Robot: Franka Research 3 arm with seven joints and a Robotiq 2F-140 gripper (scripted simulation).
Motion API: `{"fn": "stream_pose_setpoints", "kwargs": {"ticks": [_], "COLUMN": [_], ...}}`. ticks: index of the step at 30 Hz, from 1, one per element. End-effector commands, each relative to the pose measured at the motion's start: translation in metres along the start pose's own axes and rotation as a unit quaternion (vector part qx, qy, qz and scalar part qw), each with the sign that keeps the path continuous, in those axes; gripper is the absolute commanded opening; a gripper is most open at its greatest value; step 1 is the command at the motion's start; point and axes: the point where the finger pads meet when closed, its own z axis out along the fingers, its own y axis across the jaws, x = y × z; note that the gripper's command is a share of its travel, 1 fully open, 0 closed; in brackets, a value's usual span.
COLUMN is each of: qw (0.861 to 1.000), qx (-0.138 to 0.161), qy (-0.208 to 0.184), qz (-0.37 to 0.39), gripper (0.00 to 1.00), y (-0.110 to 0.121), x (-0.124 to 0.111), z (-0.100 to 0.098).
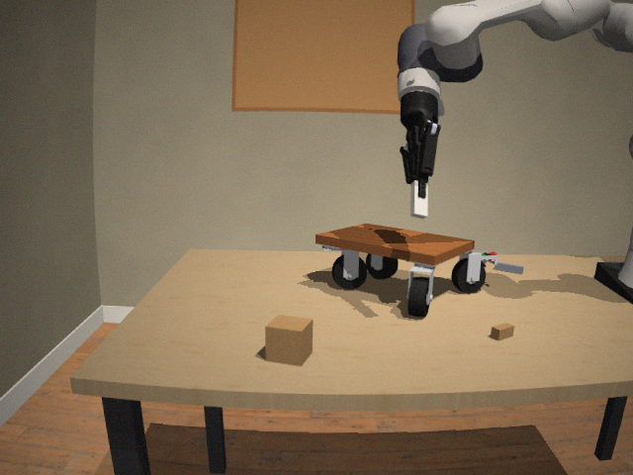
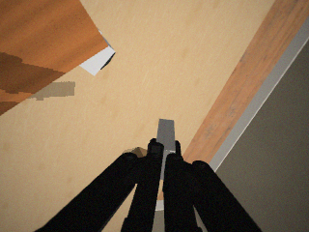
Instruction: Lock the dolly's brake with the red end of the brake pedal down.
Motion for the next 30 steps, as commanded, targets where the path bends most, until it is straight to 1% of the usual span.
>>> {"fn": "stream_pose_setpoints", "kwargs": {"ticks": [1, 2, 3, 9, 10, 17, 18, 24, 25, 26, 30], "qw": [0.997, 0.997, 0.988, 0.988, 0.974, 0.973, 0.953, 0.952, 0.927, 0.925, 0.925], "qx": [0.011, 0.011, 0.037, 0.038, 0.06, 0.061, 0.08, 0.081, 0.095, 0.096, 0.096], "qy": [-0.007, -0.007, 0.011, 0.011, 0.032, 0.033, 0.058, 0.058, 0.084, 0.085, 0.085], "qz": [-0.081, -0.081, -0.148, -0.149, -0.214, -0.219, -0.287, -0.29, -0.352, -0.357, -0.357], "gripper": [0.0, 0.0, 0.0, 0.0, 0.0, 0.0, 0.0, 0.0, 0.0, 0.0, 0.0], "y": [-0.008, -0.008, -0.023, -0.023, -0.038, -0.038, -0.052, -0.052, -0.065, -0.065, -0.065], "x": [0.005, 0.005, 0.031, 0.031, 0.059, 0.059, 0.087, 0.087, 0.116, 0.116, 0.116], "z": [-0.005, -0.005, -0.021, -0.021, -0.037, -0.037, -0.053, -0.053, -0.068, -0.068, -0.068]}}
